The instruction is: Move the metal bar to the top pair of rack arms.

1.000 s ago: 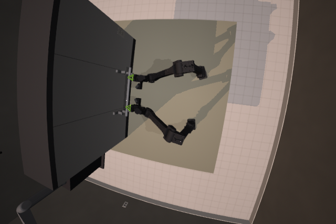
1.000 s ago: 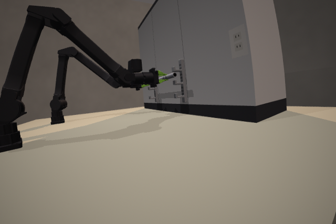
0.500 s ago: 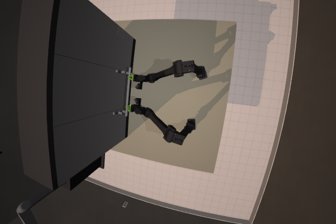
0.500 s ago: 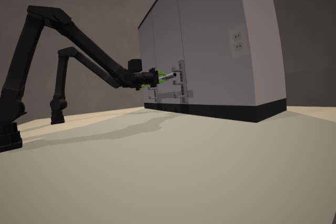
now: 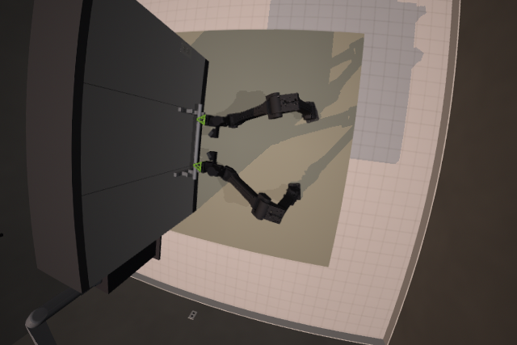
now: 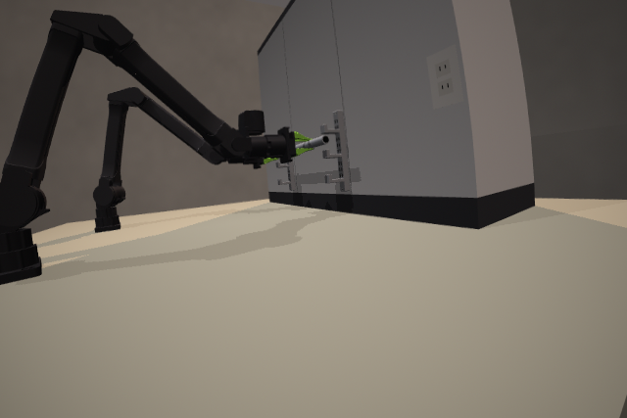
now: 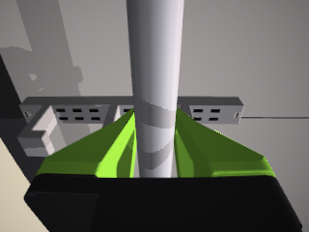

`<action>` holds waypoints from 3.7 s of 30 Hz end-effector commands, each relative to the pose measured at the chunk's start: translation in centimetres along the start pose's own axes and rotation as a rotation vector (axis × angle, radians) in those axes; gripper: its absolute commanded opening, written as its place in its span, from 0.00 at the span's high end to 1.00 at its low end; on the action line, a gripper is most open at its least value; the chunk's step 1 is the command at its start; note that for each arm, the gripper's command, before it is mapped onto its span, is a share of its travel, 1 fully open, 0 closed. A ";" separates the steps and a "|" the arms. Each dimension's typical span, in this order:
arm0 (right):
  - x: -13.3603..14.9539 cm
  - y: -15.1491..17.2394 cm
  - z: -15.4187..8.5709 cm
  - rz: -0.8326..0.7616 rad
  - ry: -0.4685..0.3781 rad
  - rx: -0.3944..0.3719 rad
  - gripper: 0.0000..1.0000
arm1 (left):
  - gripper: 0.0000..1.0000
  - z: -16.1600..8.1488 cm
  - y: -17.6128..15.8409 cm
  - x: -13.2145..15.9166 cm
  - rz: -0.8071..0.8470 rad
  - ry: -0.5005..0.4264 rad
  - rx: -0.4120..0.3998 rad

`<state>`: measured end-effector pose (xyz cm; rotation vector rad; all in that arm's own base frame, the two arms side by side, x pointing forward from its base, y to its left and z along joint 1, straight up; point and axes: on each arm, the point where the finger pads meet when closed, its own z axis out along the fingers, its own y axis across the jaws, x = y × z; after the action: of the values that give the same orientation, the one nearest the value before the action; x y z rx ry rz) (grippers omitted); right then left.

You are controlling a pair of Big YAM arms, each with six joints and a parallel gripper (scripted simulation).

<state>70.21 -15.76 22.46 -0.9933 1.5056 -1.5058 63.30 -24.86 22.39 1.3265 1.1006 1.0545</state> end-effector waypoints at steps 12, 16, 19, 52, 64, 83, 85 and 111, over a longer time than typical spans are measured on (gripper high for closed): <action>-0.1 -4.1 -2.3 0.024 0.004 0.085 1.00 | 1.00 -2.0 4.4 1.0 -0.016 0.011 -0.080; -0.1 -4.0 -3.0 0.024 0.004 0.085 1.00 | 1.00 -2.7 4.4 1.0 -0.016 0.011 -0.080; -0.1 -4.0 -3.1 0.024 0.004 0.085 1.00 | 1.00 -2.9 4.4 1.0 -0.016 0.011 -0.080; 0.3 -3.9 -8.0 0.024 0.004 0.085 1.00 | 1.00 -7.7 4.0 0.6 -0.016 0.011 -0.080; 0.4 -3.7 -10.0 0.024 0.004 0.085 1.00 | 1.00 -9.7 3.8 0.5 -0.016 0.011 -0.080; 0.4 -3.4 -12.8 0.024 0.004 0.085 1.00 | 1.00 -12.5 3.3 0.5 -0.016 0.011 -0.080; 0.4 -3.4 -13.0 0.024 0.004 0.085 1.00 | 1.00 -12.6 3.3 0.5 -0.016 0.011 -0.080; 0.4 -3.1 -16.8 0.024 0.004 0.085 1.00 | 1.00 -16.5 2.8 0.4 -0.016 0.011 -0.080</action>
<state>55.51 -9.37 22.60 -0.9900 1.4927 -1.5030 47.60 -21.91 22.66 1.3285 1.0934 1.0563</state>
